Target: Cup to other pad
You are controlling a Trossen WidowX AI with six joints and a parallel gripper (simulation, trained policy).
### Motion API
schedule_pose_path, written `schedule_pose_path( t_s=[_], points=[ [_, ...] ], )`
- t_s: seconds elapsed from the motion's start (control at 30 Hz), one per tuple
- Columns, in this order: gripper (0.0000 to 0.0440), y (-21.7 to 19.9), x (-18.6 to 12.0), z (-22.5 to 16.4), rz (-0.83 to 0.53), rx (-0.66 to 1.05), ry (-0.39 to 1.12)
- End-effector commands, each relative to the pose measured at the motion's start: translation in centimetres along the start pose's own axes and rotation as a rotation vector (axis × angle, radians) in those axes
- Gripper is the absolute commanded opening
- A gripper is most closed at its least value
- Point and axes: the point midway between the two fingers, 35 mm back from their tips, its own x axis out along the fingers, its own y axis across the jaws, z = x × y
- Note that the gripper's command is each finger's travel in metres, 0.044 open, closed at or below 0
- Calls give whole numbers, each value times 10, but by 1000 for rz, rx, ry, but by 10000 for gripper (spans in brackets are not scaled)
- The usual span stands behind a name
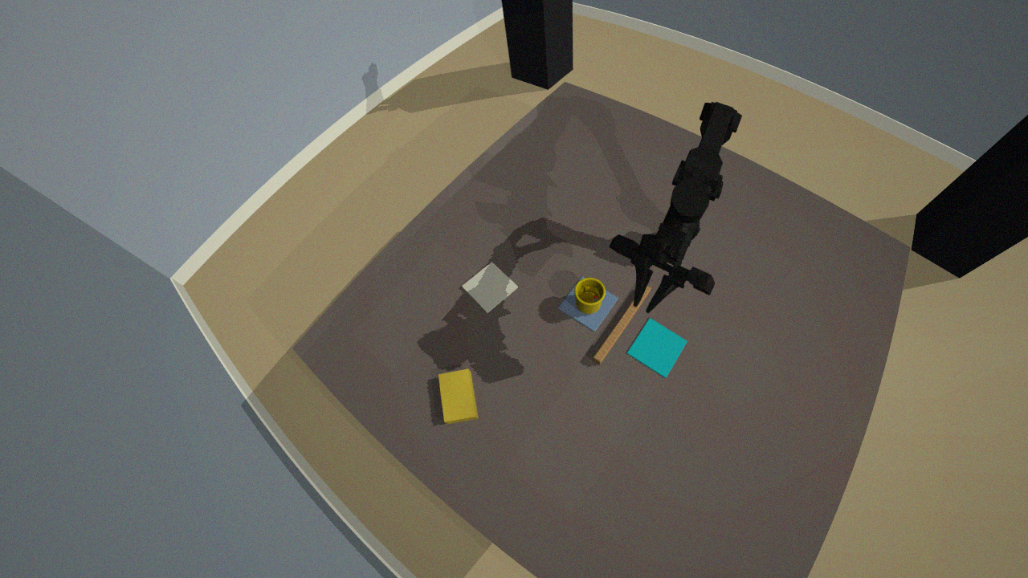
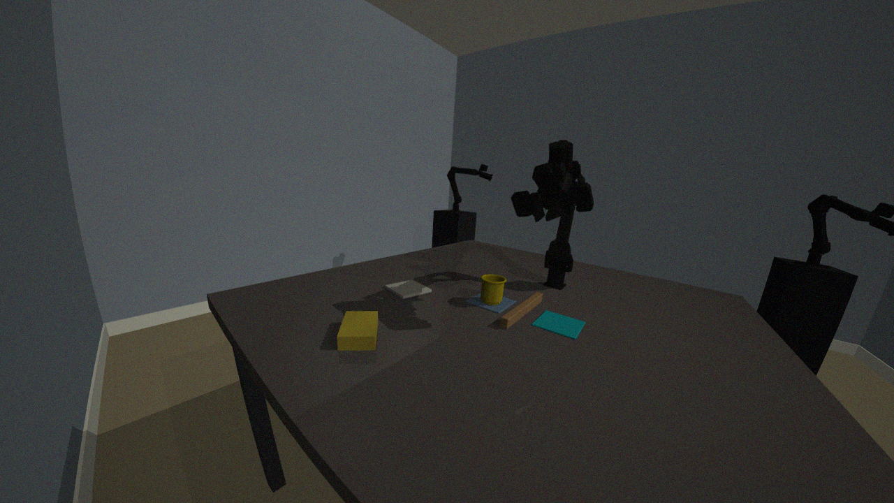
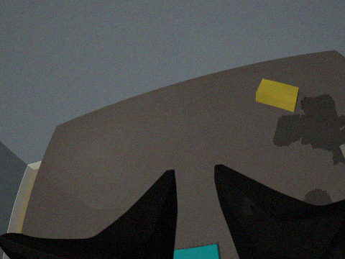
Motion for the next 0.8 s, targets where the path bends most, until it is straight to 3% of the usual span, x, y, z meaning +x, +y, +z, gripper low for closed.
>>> schedule_pose_path(
  t_s=[0.0,0.77],
  points=[
    [106,2,1,-2,-11,16,50],
    [132,-4,8,-32,-116,17,411]
  ],
)
